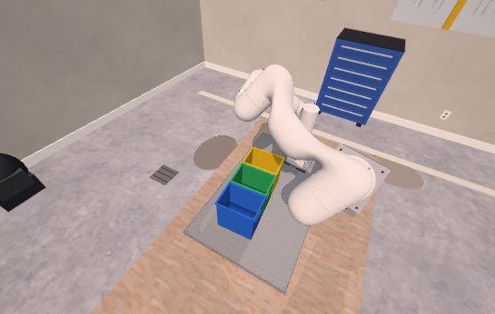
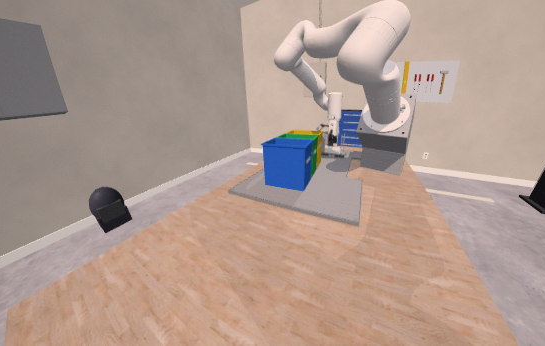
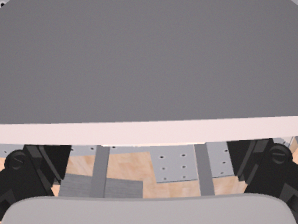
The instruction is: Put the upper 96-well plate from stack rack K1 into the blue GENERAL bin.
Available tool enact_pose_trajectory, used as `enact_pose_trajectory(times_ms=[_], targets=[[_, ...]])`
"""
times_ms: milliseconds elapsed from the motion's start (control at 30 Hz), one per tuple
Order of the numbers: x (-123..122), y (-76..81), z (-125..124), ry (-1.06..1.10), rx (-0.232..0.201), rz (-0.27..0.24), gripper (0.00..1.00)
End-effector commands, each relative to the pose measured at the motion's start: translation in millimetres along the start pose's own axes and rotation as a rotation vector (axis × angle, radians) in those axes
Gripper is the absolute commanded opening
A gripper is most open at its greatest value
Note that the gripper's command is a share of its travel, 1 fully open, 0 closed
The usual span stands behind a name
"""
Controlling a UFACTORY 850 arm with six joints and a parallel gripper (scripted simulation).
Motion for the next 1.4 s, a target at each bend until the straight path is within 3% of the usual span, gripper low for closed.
enact_pose_trajectory(times_ms=[0,467,1367], targets=[[0.6,-6.0,0.4,0.000,-0.001,0.001,1.00],[0.7,-5.9,0.4,0.000,-0.001,0.001,1.00],[0.6,-22.7,0.3,0.000,-0.001,0.001,1.00]])
Point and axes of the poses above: the point where the finger pads meet when closed, its own y axis back along the fingers, its own z axis across the jaws, x = y × z, the point moved 4 cm from there along y, back along the fingers, and after that the axes turned 1 degree about y, right-handed, at the moved point
